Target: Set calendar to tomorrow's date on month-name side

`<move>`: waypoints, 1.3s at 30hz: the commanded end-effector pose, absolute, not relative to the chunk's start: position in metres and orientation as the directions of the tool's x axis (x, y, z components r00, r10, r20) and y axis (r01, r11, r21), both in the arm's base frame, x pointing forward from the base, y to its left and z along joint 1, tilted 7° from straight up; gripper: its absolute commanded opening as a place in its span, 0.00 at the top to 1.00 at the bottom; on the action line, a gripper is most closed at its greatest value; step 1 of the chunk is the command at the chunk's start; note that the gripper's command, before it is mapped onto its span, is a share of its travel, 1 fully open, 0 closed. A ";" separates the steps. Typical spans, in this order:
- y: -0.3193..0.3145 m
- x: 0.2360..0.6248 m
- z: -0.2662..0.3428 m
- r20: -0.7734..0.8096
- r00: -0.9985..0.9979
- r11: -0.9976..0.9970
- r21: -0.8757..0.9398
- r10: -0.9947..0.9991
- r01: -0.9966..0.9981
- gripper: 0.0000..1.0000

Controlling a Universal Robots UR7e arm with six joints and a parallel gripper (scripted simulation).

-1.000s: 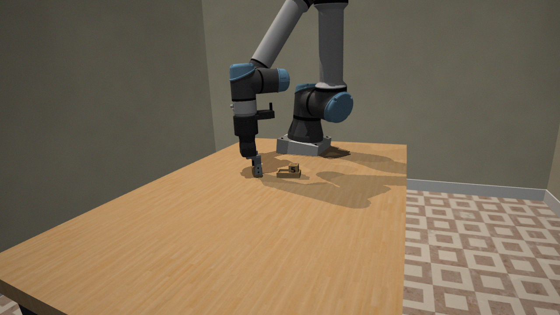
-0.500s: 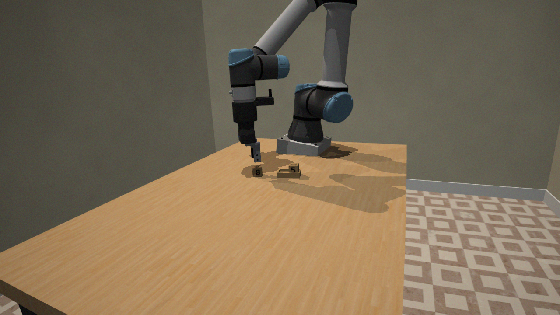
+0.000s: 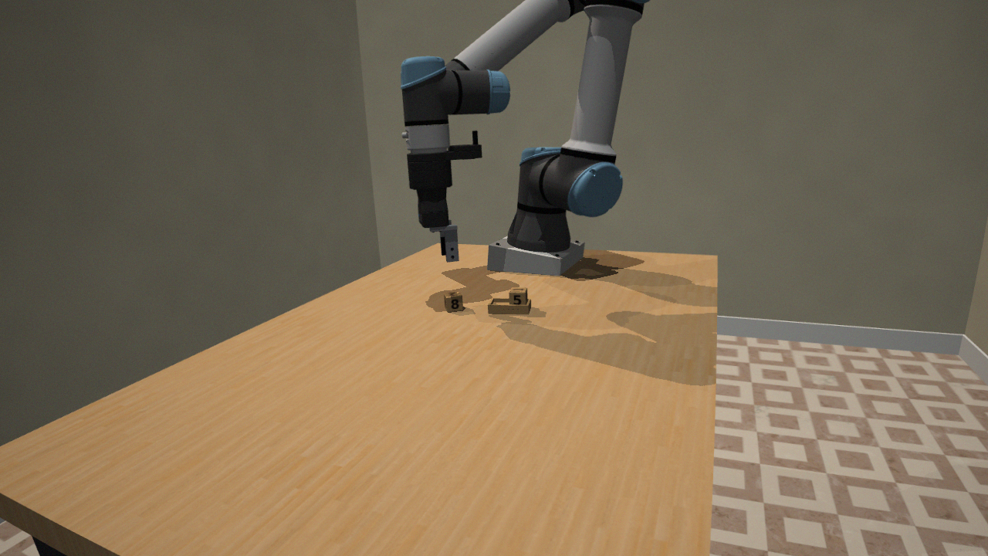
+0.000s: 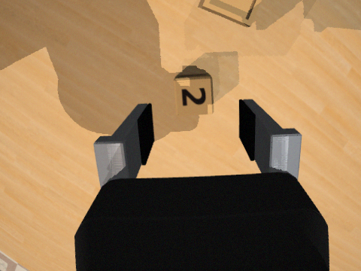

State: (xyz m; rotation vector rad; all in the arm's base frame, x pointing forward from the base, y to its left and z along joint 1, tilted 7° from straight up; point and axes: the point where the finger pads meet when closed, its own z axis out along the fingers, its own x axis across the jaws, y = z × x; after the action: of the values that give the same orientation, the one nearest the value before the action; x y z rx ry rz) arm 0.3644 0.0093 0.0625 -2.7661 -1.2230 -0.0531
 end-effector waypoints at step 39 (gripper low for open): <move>0.012 0.363 0.063 0.059 0.804 -0.797 -0.107 0.591 0.594 0.00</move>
State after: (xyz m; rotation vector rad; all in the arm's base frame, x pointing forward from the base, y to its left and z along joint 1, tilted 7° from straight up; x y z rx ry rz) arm 0.3631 0.0115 0.0624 -2.8426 -1.0175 -0.0391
